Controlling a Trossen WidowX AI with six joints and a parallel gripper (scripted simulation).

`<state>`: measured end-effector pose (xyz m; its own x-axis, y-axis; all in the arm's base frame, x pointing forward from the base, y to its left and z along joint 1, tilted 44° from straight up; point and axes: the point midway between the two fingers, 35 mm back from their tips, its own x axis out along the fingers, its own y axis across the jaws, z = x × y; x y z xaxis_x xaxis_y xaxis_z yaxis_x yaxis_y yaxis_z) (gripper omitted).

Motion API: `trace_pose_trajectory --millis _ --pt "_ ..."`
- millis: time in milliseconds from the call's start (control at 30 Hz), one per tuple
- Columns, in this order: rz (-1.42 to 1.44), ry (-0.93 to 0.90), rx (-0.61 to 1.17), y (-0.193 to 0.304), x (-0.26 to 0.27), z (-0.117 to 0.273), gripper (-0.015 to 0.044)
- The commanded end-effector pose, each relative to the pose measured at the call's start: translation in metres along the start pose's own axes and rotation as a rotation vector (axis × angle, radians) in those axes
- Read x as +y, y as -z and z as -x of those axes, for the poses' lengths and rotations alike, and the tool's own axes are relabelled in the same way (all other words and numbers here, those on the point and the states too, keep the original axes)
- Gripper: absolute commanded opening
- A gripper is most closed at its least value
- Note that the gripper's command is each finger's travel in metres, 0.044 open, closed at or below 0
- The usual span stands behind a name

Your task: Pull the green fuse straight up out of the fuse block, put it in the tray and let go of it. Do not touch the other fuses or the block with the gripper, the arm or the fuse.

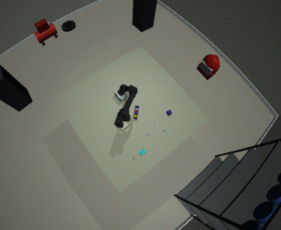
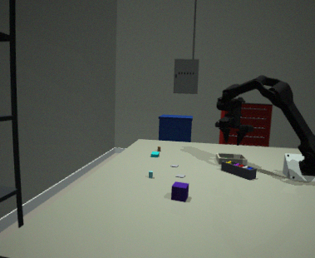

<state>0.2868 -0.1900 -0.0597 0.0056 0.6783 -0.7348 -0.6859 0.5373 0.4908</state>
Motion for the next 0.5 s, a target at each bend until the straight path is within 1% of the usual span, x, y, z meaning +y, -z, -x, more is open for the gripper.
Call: trace_pose_trajectory --millis 0,467 --pt "0.004 -0.002 0.005 0.0 0.0003 0.0056 0.033" --pt "-0.001 -0.004 0.0 0.0 0.0009 0.0038 0.033"
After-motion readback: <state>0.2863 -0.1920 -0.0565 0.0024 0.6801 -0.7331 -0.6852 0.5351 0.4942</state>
